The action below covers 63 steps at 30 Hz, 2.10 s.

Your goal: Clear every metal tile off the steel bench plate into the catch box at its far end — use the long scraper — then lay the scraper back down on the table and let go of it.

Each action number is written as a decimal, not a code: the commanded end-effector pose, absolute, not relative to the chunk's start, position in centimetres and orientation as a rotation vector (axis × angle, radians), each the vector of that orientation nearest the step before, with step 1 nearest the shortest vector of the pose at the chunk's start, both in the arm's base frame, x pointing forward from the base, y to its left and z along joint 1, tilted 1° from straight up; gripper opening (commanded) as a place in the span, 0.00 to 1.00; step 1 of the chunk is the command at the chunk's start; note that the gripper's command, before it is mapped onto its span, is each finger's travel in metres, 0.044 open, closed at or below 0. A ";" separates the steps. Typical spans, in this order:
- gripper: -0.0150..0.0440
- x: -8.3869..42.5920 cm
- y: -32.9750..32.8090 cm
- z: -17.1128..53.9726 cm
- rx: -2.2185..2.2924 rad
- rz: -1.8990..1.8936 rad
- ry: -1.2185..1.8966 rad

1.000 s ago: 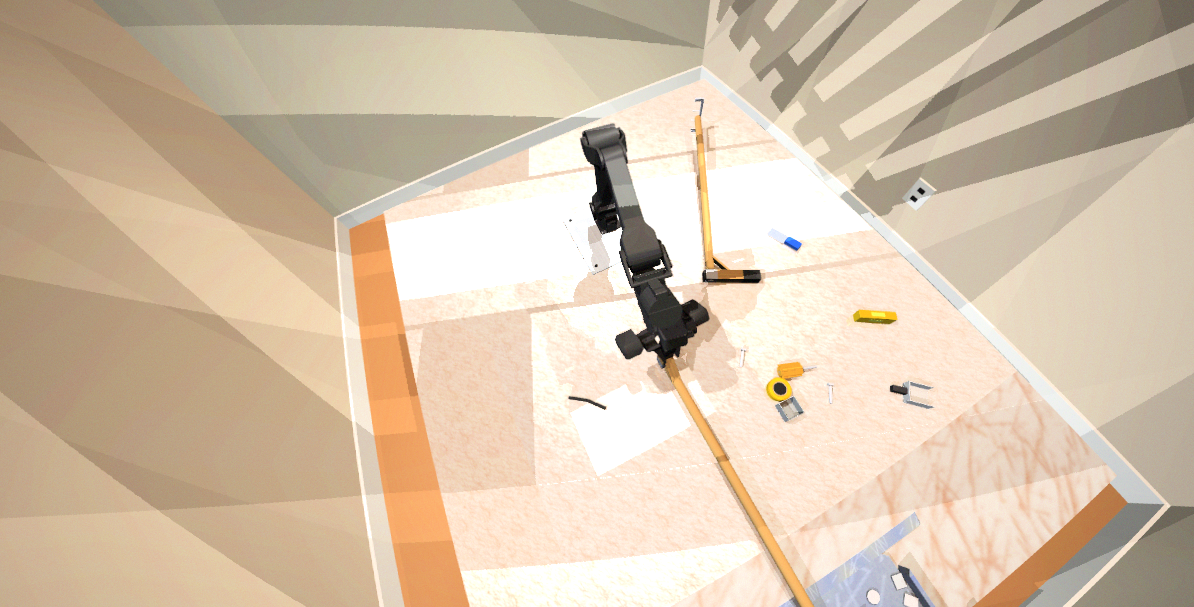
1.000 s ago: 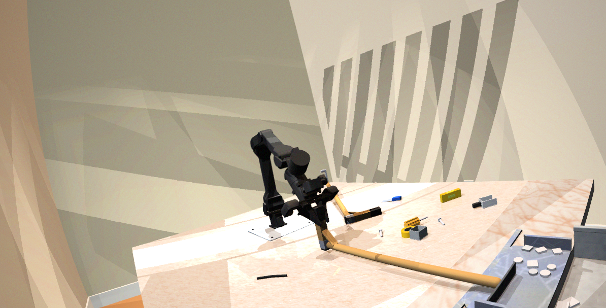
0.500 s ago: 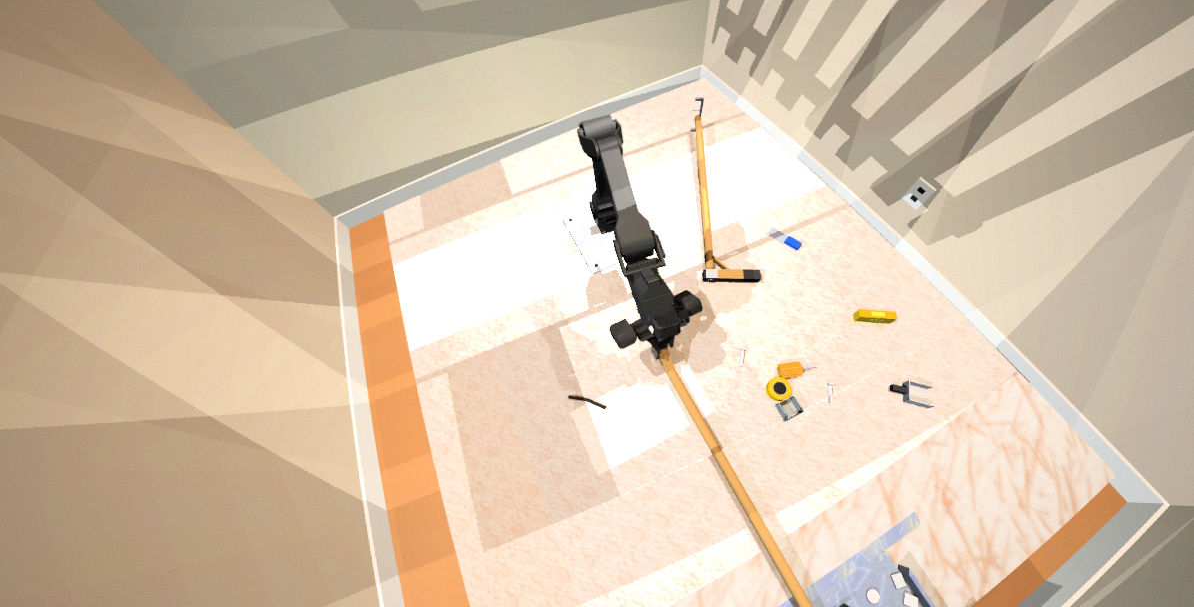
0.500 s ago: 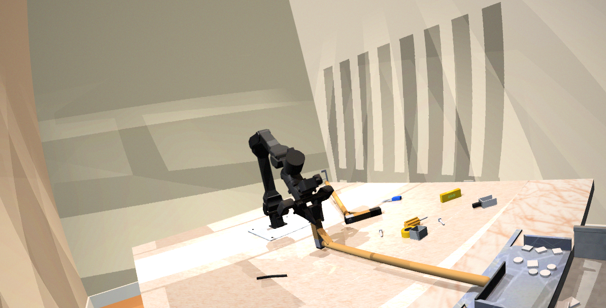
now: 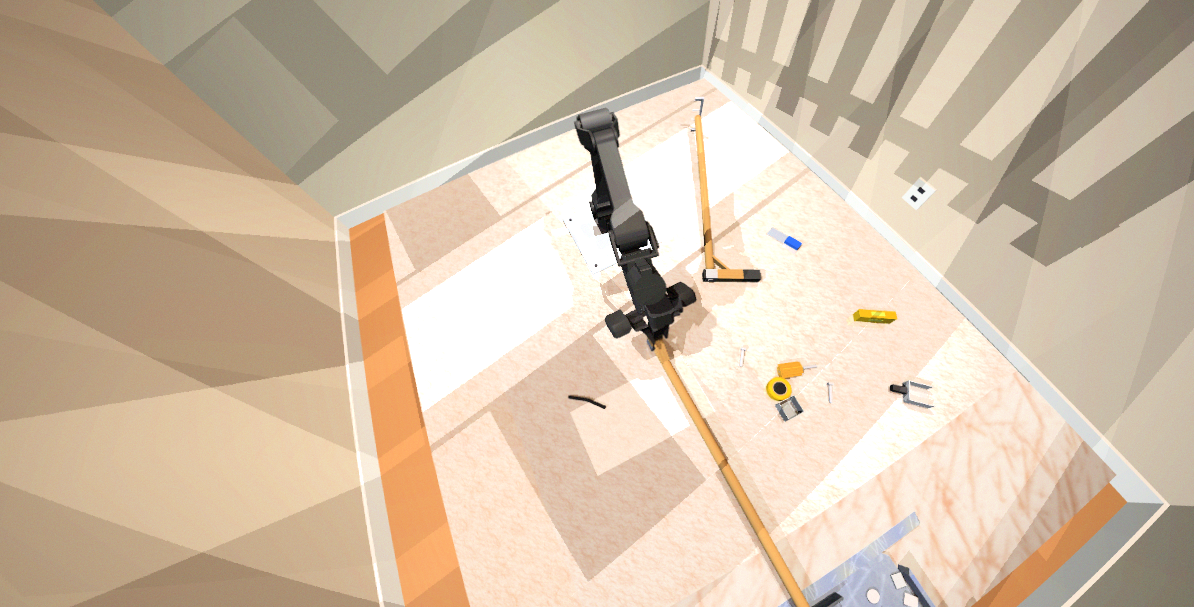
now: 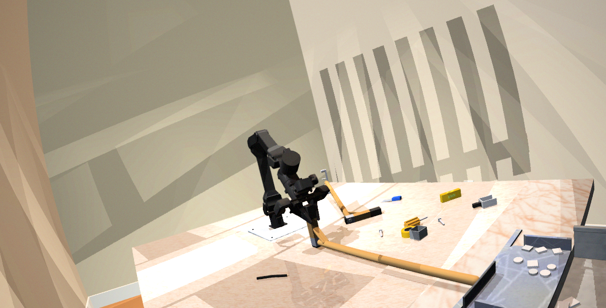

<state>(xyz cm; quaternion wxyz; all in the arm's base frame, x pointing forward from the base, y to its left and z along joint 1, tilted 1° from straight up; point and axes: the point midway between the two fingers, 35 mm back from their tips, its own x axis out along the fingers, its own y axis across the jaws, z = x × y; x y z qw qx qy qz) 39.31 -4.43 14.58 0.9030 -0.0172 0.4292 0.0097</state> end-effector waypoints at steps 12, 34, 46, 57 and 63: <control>0.25 37.2 -4.3 14.8 -0.044 0.023 0.866; 0.25 34.0 -3.8 13.8 -0.043 0.023 0.865; 0.52 33.4 -3.8 13.2 -0.037 0.019 0.882; 1.00 32.9 -3.8 13.9 -0.037 0.019 0.883; 1.00 32.0 -3.8 15.1 -0.036 0.019 0.884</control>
